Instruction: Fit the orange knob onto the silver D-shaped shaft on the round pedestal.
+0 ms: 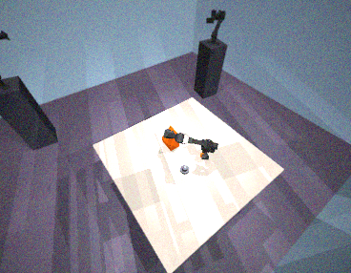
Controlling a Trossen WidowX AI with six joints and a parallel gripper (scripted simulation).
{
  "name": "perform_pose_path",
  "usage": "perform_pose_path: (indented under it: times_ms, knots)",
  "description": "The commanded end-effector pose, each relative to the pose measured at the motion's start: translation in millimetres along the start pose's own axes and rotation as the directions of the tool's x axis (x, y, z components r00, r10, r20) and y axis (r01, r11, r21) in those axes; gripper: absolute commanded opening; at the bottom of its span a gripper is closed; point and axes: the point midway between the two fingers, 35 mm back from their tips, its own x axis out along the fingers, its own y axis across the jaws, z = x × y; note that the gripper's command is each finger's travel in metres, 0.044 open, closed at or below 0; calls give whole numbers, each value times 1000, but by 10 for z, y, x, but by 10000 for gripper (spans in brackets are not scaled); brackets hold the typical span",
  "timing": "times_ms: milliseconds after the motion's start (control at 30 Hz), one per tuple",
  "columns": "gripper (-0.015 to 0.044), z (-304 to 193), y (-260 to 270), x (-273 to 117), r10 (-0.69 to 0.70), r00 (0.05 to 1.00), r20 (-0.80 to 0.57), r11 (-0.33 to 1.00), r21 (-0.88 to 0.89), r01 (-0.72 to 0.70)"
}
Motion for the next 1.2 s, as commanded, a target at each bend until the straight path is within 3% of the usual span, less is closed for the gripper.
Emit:
perform_pose_path:
  times_ms: [0, 533, 1067, 1167]
  knots:
    - [181, 12, -3, -29, 2, 1000, 7, 1000, -28, -2]
    - [181, 12, -3, -29, 2, 1000, 7, 858, -514, 2]
    - [181, 11, -4, 113, 2, 1000, 7, 855, -519, 2]
    - [260, 8, -21, 93, 9, 1000, 7, 861, -508, -4]
